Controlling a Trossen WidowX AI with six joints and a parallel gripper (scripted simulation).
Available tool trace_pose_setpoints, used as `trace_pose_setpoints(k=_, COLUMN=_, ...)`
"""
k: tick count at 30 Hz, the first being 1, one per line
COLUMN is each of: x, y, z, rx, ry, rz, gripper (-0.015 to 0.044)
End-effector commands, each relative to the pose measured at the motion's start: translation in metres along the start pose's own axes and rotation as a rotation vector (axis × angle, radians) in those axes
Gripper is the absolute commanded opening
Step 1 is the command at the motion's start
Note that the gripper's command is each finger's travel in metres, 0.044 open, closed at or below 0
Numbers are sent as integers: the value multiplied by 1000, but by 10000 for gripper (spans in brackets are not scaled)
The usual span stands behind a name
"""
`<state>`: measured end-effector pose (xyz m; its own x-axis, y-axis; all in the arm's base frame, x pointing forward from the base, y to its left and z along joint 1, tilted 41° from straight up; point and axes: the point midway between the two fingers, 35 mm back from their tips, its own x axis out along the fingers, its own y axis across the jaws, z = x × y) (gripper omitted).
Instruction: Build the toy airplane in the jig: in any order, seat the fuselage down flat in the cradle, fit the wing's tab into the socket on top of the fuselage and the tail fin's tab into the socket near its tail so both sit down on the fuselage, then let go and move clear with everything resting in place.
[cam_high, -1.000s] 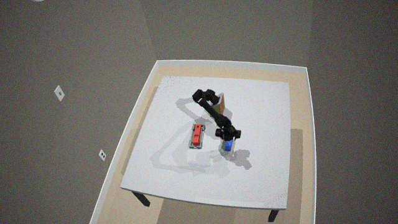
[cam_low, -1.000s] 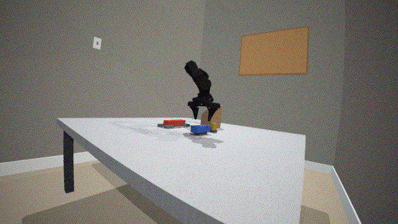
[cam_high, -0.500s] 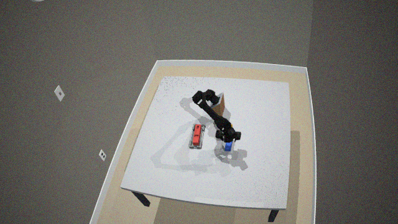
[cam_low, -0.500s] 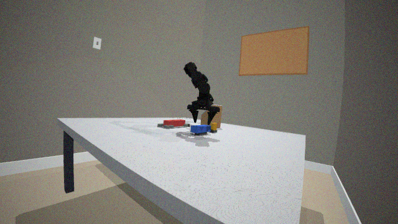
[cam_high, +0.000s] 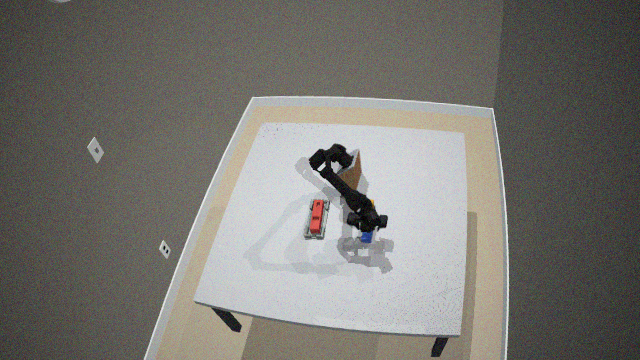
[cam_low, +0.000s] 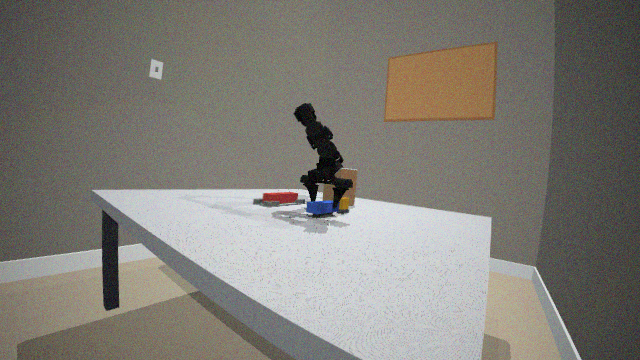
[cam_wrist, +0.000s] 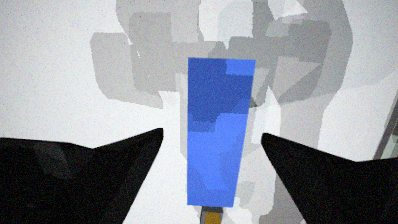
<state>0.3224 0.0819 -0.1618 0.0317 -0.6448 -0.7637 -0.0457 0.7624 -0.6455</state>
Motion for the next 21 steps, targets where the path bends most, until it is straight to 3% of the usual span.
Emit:
trace_pose_setpoints(k=1, x=12, y=-1, z=-3, rx=-8, ry=10, rz=-9, gripper=440)
trace_pose_setpoints(k=5, x=14, y=-1, z=-3, rx=-8, ry=10, rz=-9, gripper=440)
trace_pose_setpoints(k=15, x=14, y=-1, z=-3, rx=-8, ry=10, rz=-9, gripper=177)
trace_pose_setpoints(k=21, x=14, y=-1, z=-3, rx=-8, ry=10, rz=-9, gripper=138)
